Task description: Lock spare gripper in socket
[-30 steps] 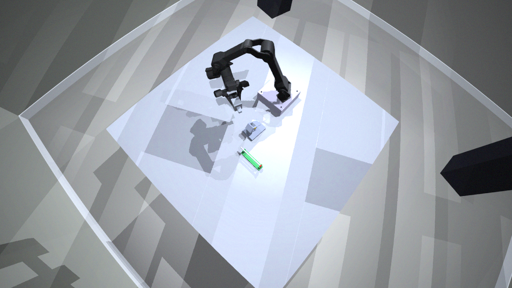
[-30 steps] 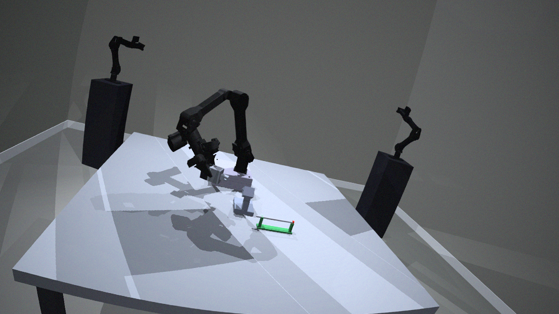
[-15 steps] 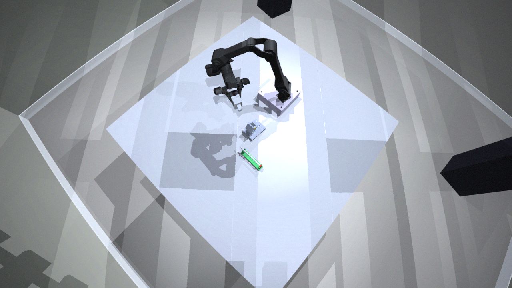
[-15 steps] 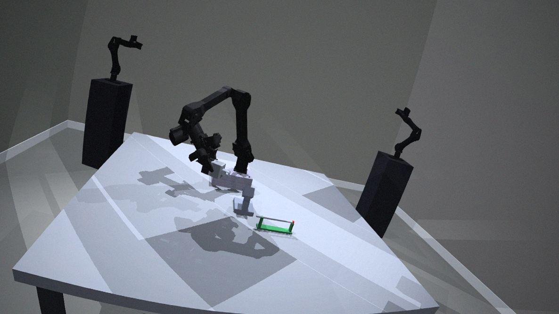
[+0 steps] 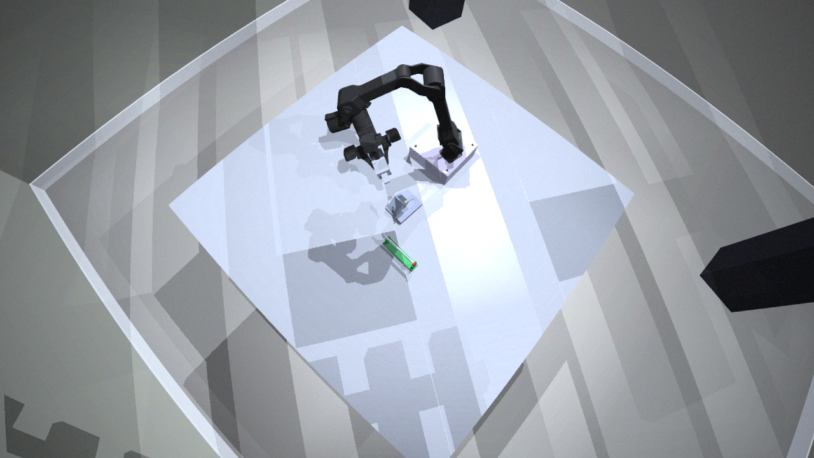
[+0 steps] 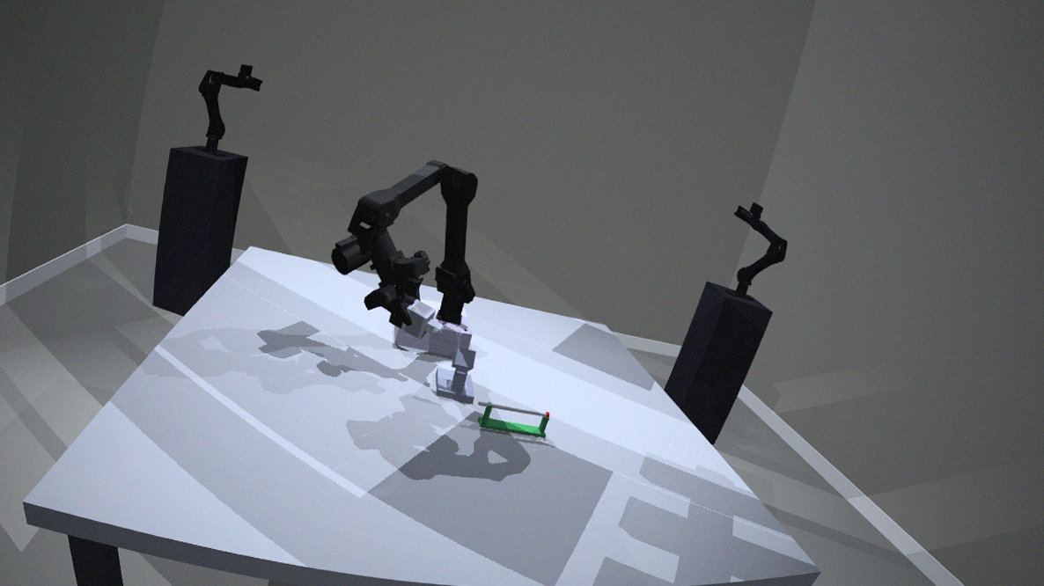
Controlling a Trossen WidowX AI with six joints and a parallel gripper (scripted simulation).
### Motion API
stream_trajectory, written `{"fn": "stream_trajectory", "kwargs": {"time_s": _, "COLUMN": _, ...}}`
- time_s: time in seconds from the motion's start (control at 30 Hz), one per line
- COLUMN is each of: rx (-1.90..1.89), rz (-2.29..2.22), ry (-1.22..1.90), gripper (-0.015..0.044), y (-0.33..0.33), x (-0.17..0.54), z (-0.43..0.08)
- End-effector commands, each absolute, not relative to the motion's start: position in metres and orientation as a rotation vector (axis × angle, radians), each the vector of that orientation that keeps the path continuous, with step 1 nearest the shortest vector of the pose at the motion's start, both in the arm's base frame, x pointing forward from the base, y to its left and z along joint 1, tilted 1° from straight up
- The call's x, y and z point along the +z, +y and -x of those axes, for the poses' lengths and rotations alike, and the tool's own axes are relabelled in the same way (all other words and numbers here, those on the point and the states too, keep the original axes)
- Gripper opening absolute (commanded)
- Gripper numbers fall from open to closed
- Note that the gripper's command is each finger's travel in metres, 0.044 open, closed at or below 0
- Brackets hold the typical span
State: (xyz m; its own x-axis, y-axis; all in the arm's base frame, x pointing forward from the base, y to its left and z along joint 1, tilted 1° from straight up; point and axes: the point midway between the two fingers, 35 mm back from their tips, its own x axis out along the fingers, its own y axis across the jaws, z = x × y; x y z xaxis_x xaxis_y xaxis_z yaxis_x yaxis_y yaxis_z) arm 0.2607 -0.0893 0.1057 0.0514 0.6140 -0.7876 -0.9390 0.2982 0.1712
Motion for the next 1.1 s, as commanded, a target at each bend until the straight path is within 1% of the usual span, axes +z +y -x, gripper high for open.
{"fn": "stream_trajectory", "kwargs": {"time_s": 0.0, "rx": 1.229, "rz": 0.42, "ry": 0.963, "gripper": 0.0, "y": -0.08, "x": 0.11, "z": -0.259}}
{"fn": "stream_trajectory", "kwargs": {"time_s": 0.53, "rx": 1.117, "rz": 0.318, "ry": 1.25, "gripper": 0.0, "y": -0.046, "x": 0.117, "z": -0.254}}
{"fn": "stream_trajectory", "kwargs": {"time_s": 1.07, "rx": 0.92, "rz": 0.253, "ry": 1.494, "gripper": 0.0, "y": -0.016, "x": 0.125, "z": -0.245}}
